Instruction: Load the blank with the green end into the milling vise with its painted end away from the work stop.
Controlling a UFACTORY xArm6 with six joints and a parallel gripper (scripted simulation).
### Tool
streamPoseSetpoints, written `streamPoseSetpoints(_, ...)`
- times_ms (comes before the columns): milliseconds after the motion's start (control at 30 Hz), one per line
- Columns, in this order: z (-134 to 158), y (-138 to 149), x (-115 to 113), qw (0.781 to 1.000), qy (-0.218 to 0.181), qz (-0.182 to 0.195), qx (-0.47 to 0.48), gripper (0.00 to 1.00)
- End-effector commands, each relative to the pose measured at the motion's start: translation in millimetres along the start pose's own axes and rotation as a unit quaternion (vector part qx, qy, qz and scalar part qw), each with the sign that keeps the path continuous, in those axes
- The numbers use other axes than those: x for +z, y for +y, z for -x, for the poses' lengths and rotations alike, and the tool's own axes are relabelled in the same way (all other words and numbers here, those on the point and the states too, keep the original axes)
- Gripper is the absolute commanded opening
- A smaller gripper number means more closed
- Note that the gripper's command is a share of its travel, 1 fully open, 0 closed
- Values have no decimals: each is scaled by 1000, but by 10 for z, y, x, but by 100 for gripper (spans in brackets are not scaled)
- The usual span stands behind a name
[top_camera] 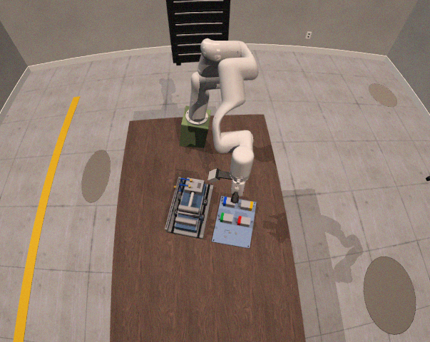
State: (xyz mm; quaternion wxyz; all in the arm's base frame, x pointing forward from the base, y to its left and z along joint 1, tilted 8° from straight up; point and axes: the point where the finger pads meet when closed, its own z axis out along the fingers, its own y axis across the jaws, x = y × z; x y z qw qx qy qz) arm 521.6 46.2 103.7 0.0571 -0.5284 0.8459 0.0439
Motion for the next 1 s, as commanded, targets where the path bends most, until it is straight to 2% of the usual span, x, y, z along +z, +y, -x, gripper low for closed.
streamPoseSetpoints(0, 10, -13, -19, 1000, -1, -2, 0, 100)
streamPoseSetpoints(967, -91, -14, -20, 1000, -1, -2, 0, 100)
